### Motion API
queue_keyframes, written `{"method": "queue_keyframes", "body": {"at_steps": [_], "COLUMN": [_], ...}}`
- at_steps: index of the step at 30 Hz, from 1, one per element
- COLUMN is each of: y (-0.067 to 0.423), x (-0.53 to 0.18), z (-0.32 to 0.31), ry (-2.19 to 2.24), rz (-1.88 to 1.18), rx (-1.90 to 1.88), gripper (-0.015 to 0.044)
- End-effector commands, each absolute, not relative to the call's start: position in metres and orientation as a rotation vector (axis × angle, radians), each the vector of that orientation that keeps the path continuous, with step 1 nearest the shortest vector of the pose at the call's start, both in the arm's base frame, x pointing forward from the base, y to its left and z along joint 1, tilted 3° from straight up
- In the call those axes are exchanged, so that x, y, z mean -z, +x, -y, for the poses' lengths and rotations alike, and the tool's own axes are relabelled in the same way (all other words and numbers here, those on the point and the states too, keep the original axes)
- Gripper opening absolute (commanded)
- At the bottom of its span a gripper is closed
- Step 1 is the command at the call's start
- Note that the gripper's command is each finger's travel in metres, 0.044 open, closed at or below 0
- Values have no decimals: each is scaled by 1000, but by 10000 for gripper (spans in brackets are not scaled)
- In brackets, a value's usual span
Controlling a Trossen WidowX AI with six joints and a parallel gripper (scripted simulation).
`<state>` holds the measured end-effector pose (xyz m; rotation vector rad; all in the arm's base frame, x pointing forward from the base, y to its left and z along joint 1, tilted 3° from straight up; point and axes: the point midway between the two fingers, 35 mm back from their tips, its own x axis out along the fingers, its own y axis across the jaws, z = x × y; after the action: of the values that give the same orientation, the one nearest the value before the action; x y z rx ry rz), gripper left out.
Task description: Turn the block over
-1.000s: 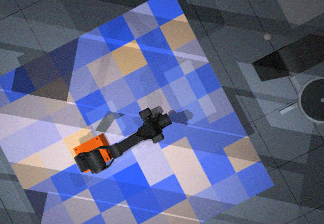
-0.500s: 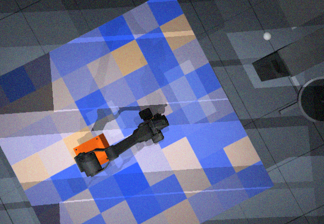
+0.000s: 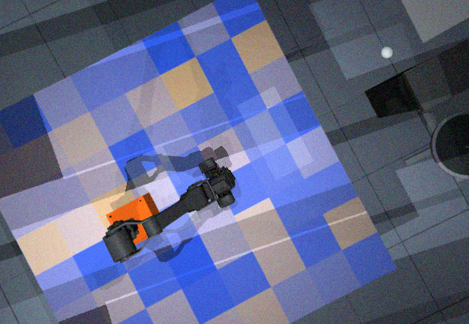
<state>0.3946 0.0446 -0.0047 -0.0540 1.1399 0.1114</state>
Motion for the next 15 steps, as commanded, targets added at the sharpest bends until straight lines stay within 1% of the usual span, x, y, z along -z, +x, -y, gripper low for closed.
{"method": "queue_keyframes", "body": {"at_steps": [1,11,15], "y": [393,385,385], "x": [2,-2,-3], "z": [-44,-44,-44], "ry": [-56,-40,-39], "rz": [-1062,-916,-906], "rx": [-113,-114,-114], "gripper": [0,0,0]}}
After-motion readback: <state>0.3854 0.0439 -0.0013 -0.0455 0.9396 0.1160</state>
